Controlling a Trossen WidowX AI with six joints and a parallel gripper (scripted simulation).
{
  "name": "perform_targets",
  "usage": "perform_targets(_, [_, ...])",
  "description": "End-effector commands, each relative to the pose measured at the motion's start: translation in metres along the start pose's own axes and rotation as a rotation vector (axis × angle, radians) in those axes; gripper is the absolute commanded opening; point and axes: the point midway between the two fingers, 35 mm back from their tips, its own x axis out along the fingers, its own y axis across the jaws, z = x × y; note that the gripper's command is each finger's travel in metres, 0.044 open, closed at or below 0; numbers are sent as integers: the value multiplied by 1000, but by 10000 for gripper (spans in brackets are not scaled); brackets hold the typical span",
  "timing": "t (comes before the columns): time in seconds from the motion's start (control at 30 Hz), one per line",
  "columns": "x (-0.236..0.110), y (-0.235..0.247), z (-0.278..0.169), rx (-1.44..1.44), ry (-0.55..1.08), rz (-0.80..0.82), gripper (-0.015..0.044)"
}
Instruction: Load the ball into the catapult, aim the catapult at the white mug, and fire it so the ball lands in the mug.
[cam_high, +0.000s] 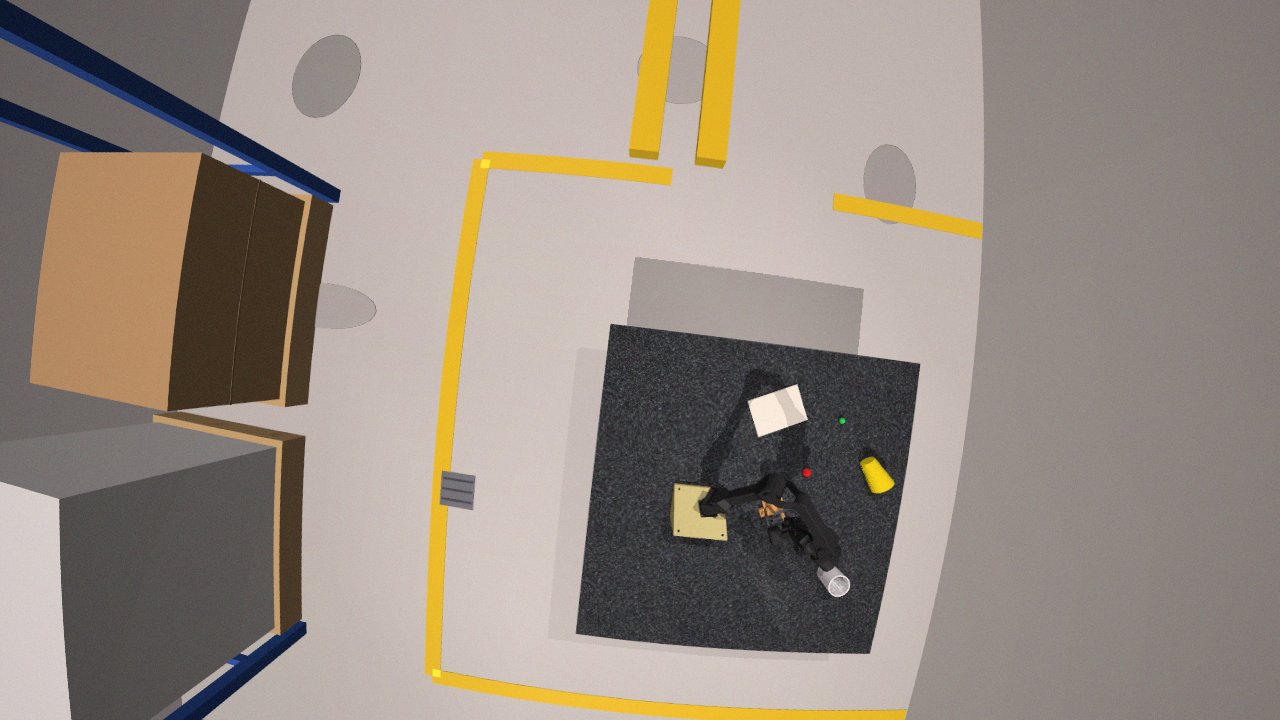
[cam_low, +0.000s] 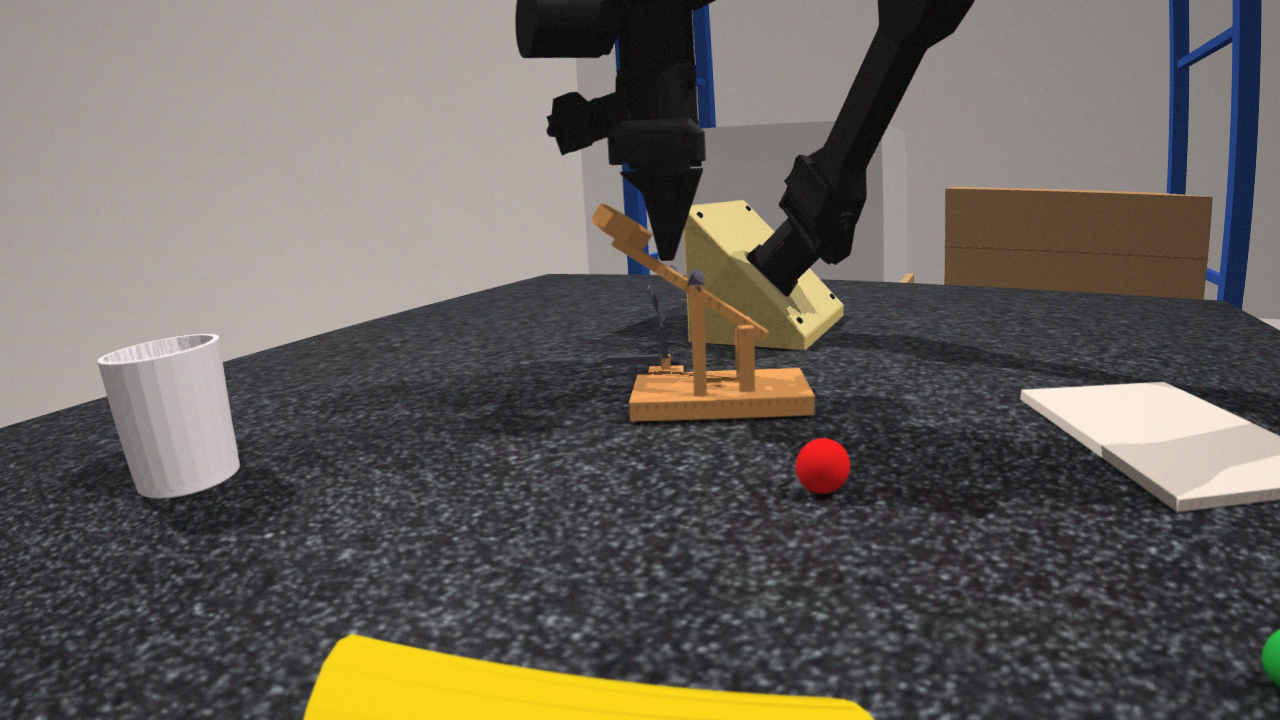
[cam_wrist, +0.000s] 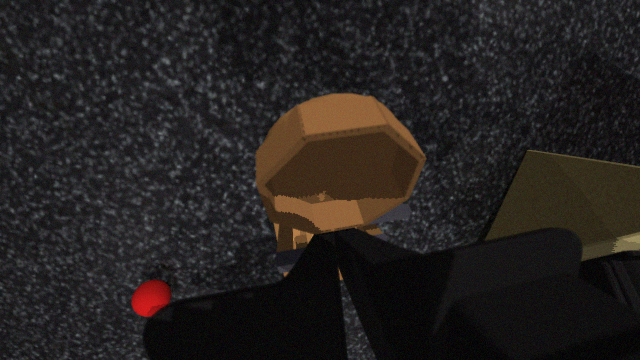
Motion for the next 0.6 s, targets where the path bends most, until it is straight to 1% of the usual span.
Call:
perform_targets(0.0, [8,-1,3,7,5,1,0])
perform_targets(0.57, [29,-1,15,6,5,2,0])
